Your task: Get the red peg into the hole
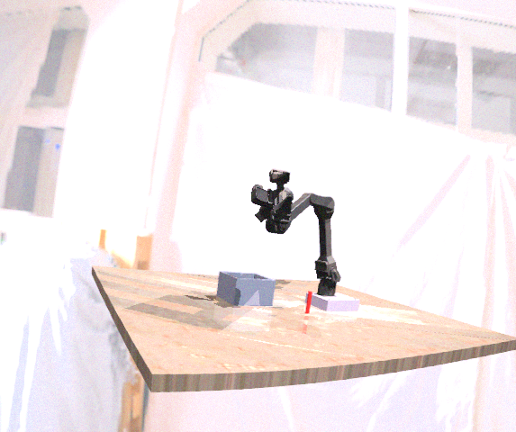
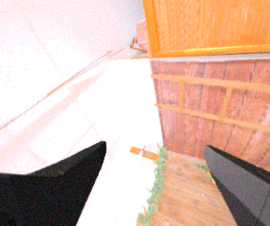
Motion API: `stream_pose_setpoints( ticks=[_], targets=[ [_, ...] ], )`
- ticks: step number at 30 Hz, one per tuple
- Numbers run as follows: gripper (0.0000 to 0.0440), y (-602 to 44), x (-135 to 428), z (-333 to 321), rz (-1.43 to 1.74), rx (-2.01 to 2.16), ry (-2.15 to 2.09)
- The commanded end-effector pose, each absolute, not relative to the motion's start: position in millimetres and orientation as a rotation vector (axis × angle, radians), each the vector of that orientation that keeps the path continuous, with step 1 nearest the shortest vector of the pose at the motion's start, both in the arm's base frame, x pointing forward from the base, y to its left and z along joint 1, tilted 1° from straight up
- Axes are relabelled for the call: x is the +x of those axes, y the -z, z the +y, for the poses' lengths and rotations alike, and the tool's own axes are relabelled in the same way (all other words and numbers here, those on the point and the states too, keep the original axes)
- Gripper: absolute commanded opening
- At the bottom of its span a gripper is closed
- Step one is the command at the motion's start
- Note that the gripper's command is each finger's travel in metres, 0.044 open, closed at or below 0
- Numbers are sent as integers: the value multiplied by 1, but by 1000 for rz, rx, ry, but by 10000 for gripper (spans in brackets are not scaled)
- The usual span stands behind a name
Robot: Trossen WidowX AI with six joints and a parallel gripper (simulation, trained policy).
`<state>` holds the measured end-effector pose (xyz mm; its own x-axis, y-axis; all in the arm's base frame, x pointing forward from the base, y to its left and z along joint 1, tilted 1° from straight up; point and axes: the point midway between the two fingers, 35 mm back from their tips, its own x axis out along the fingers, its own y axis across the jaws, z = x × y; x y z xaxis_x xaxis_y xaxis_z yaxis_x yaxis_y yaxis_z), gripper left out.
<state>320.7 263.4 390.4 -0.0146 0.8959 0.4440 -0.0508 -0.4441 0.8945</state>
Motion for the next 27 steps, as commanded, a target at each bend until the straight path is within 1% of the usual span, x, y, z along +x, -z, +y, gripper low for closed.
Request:
stream_pose_setpoints(
  ticks=[1,2,3,15,27],
  targets=[
    [421,-395,322,263,905,1515,-1551],
    [438,-398,325,262,904,1544,-1525],
    [440,-401,328,262,903,1574,-1496],
    [440,-441,330,246,831,1788,-1212],
    [440,-445,325,225,719,1809,-979]
  ],
)
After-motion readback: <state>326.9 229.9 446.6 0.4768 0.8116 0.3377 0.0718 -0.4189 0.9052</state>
